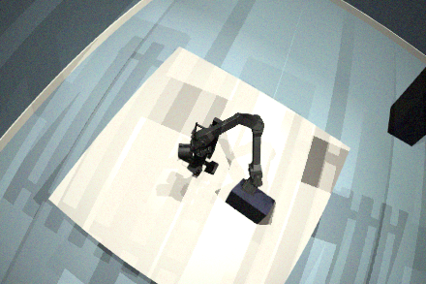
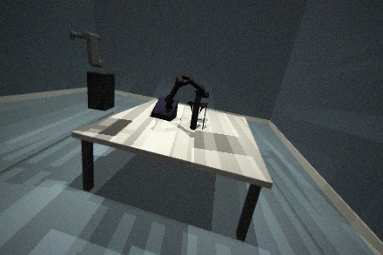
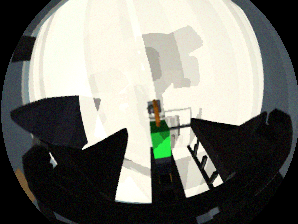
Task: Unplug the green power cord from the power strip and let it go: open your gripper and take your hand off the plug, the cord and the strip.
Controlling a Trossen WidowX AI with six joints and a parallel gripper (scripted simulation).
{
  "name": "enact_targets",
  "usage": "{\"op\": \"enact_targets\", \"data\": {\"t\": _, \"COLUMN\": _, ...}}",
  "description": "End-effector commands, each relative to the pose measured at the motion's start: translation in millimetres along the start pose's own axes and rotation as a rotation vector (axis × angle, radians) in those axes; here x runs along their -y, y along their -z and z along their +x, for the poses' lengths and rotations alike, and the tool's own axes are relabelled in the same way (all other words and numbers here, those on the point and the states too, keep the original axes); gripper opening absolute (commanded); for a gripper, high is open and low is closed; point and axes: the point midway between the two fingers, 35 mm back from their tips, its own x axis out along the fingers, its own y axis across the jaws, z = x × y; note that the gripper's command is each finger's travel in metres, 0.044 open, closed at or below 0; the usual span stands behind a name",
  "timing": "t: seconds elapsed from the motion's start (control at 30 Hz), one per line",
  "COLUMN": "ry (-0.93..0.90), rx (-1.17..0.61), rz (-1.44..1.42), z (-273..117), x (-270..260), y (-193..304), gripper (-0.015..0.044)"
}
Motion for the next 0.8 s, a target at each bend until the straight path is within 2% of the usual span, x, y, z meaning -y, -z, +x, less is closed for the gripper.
{"op": "enact_targets", "data": {"t": 0.0, "ry": 0.004, "rx": 0.007, "rz": -0.006, "z": -7, "x": 1, "y": -29, "gripper": 0.044}}
{"op": "enact_targets", "data": {"t": 0.13, "ry": 0.004, "rx": 0.007, "rz": -0.005, "z": -12, "x": 0, "y": -55, "gripper": 0.044}}
{"op": "enact_targets", "data": {"t": 0.77, "ry": 0.004, "rx": 0.007, "rz": -0.005, "z": -12, "x": 0, "y": -55, "gripper": 0.044}}
